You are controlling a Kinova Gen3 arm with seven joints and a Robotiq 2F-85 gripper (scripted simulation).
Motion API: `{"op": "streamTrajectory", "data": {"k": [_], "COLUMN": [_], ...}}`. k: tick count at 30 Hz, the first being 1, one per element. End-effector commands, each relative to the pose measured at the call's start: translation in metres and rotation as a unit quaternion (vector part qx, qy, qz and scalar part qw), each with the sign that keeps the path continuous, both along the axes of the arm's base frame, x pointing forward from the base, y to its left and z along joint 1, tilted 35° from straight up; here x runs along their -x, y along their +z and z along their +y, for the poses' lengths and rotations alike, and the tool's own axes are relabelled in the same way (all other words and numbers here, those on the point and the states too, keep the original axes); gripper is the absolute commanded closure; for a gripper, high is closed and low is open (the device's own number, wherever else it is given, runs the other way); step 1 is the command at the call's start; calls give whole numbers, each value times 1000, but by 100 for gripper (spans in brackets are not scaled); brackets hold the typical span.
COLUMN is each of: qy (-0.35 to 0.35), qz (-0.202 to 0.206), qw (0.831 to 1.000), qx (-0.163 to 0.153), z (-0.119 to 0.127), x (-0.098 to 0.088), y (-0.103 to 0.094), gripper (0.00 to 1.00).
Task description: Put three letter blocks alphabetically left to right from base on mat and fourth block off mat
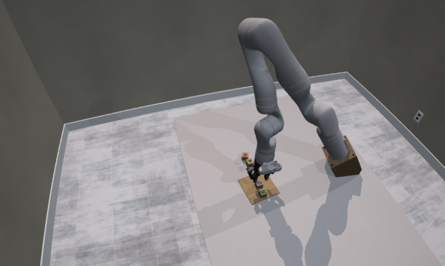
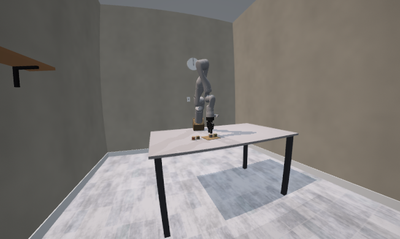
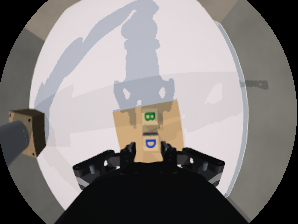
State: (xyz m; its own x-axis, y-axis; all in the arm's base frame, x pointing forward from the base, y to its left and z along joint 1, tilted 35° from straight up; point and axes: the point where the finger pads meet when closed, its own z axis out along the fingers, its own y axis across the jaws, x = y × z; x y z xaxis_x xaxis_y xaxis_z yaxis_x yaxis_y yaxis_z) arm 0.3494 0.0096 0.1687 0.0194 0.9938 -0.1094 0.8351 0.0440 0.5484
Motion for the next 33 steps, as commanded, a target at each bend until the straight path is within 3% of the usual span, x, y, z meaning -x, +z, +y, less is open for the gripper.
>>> {"op": "streamTrajectory", "data": {"k": [1,33], "qy": [3,3], "qz": [-7,-7], "qw": [1000,1000], "qx": [-3,-3], "z": [3,6], "x": [0,17], "y": [7,32], "gripper": [54,54]}}
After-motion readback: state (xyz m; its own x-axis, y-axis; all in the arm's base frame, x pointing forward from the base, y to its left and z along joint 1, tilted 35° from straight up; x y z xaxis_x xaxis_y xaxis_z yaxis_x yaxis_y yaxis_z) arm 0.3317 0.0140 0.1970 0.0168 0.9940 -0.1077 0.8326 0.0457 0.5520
